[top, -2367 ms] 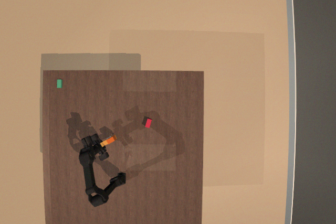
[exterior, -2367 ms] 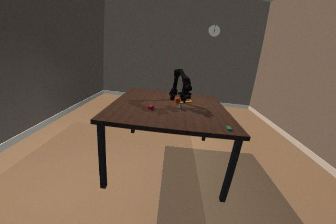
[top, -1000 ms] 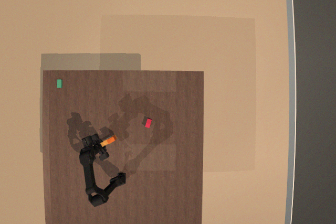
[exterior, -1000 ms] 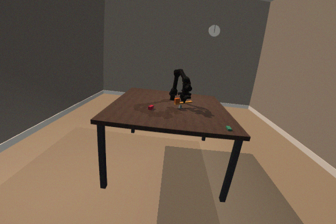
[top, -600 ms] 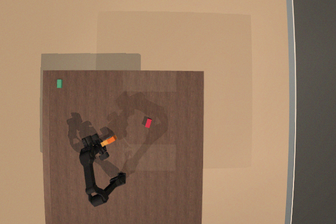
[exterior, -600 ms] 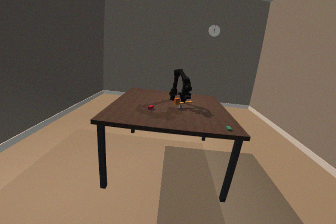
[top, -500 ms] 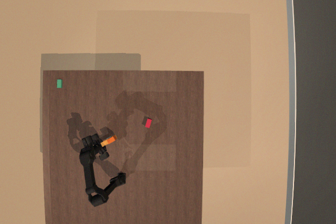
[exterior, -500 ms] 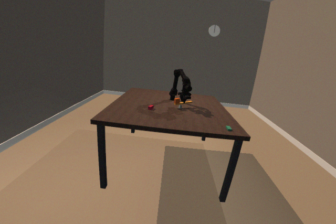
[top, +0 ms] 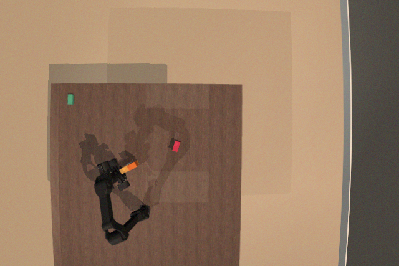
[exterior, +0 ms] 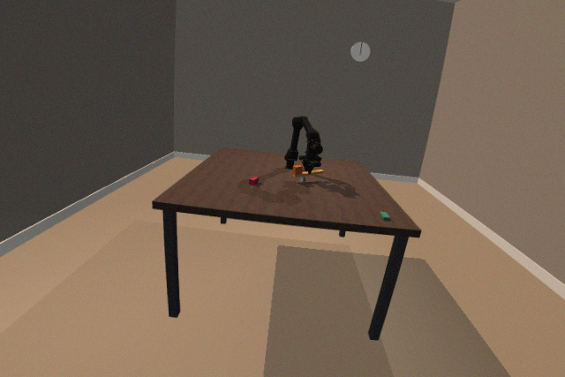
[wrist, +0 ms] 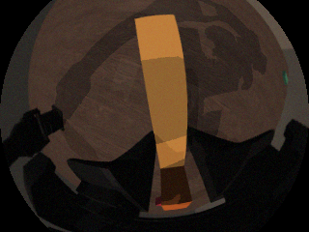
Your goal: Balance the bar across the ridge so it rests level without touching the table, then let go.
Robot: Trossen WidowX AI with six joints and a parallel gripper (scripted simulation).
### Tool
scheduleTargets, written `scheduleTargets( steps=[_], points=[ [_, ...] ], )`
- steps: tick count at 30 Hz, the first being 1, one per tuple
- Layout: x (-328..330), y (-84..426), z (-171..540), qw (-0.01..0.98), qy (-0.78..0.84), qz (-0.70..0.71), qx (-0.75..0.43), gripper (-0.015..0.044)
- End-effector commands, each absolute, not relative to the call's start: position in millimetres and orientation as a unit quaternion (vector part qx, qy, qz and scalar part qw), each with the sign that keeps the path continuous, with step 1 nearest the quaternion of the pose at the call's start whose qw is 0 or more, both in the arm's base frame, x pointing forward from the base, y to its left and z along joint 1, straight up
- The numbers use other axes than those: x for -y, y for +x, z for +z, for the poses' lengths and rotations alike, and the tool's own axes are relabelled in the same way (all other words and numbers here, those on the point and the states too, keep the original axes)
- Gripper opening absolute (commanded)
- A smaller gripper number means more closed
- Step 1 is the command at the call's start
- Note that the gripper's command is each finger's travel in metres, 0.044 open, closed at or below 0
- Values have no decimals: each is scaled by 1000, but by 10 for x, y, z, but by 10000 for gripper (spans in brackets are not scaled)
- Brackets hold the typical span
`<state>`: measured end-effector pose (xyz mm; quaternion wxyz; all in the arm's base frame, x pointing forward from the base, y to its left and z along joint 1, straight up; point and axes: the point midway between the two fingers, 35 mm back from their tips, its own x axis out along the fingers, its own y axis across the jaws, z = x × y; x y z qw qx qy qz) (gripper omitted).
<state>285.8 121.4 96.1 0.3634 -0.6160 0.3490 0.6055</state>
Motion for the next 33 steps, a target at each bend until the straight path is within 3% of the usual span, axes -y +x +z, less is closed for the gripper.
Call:
scheduleTargets(
  steps=[1, 33],
  points=[
    [-1214, 2862, 951, 364, -616, 605, -349, 0],
    [-1212, 2861, 925, 364, -616, 605, -349, 0]
  ],
)
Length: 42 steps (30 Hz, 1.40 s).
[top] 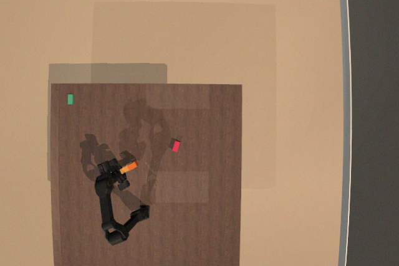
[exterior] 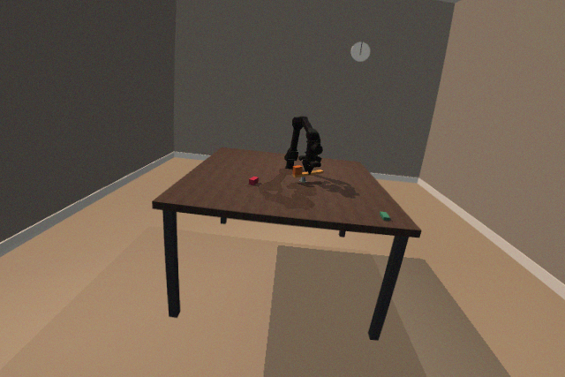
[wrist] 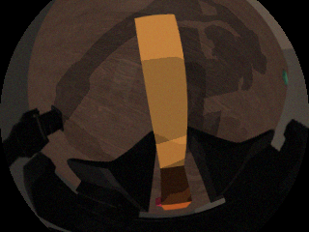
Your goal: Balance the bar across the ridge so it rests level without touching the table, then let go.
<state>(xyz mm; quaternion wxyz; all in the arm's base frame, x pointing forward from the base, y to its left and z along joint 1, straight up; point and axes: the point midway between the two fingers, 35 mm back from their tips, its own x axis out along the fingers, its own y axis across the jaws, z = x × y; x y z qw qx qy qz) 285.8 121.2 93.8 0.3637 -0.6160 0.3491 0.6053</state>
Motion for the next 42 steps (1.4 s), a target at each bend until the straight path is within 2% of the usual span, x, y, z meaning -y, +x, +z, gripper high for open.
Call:
scheduleTargets(
  steps=[1, 42],
  points=[
    [-1212, 2861, 924, 364, -616, 605, -349, 0],
    [-1213, 2856, 889, 364, -616, 605, -349, 0]
  ],
)
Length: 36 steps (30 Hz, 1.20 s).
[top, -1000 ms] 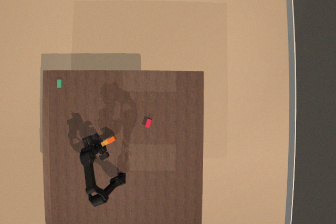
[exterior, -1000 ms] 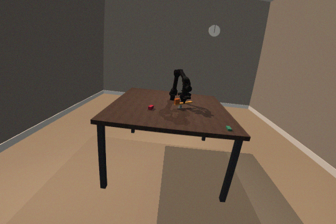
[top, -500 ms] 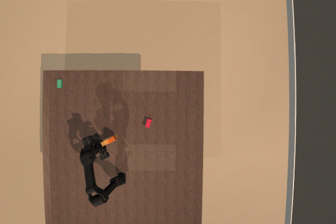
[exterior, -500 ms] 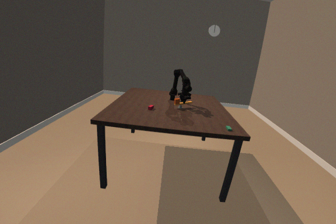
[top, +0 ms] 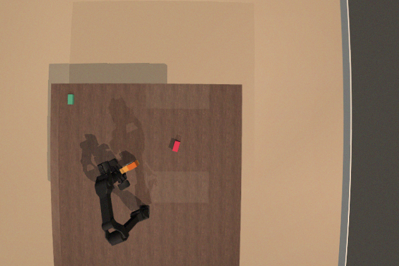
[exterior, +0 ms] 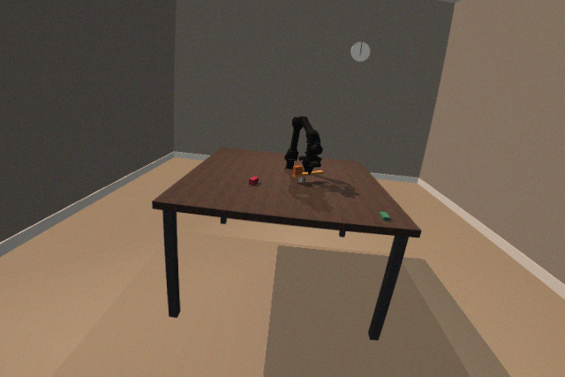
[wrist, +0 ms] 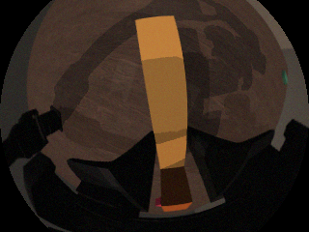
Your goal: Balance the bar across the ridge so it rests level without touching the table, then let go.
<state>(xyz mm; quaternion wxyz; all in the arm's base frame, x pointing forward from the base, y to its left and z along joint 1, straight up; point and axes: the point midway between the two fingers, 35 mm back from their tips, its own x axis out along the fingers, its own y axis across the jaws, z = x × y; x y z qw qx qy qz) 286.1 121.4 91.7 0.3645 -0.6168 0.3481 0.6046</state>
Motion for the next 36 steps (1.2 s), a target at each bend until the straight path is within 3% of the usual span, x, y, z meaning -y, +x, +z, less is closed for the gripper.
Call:
scheduleTargets(
  steps=[1, 36],
  points=[
    [-1214, 2856, 888, 364, -616, 605, -349, 0],
    [-1218, 2851, 859, 364, -616, 605, -349, 0]
  ],
)
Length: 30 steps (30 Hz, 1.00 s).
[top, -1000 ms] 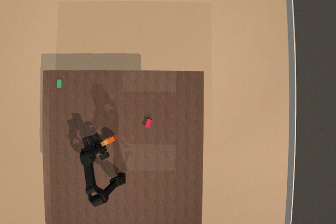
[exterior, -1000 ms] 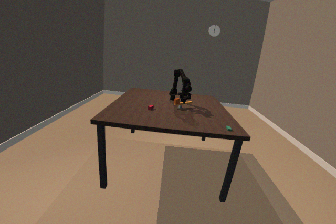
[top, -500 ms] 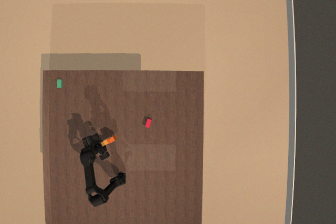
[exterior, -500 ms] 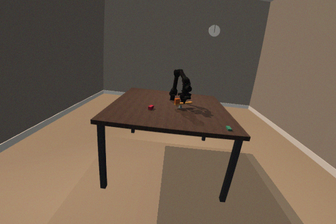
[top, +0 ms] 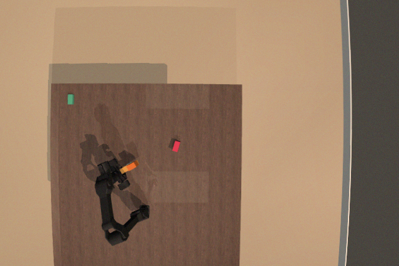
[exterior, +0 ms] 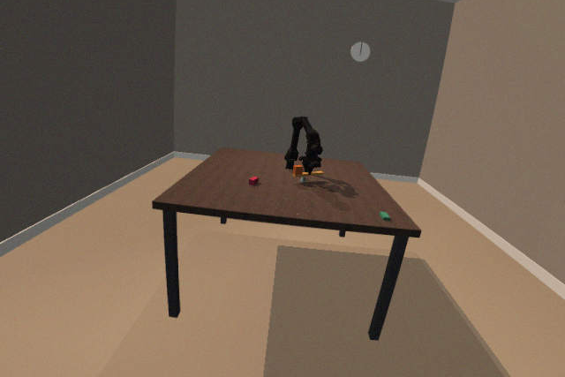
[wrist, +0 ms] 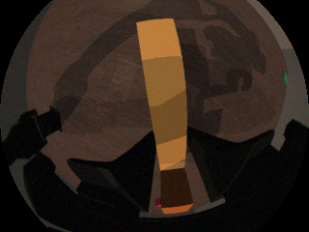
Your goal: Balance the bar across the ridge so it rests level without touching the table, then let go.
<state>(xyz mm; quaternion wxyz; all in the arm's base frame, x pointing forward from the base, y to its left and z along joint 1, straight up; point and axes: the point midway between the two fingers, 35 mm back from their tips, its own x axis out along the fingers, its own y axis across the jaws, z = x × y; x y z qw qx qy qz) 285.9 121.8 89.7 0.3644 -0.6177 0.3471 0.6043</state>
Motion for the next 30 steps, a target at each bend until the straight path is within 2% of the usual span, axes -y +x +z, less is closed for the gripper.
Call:
scheduleTargets(
  steps=[1, 30],
  points=[
    [-1218, 2851, 858, 364, -616, 605, -349, 0],
    [-1221, 2859, 897, 364, -618, 604, -347, 0]
  ],
)
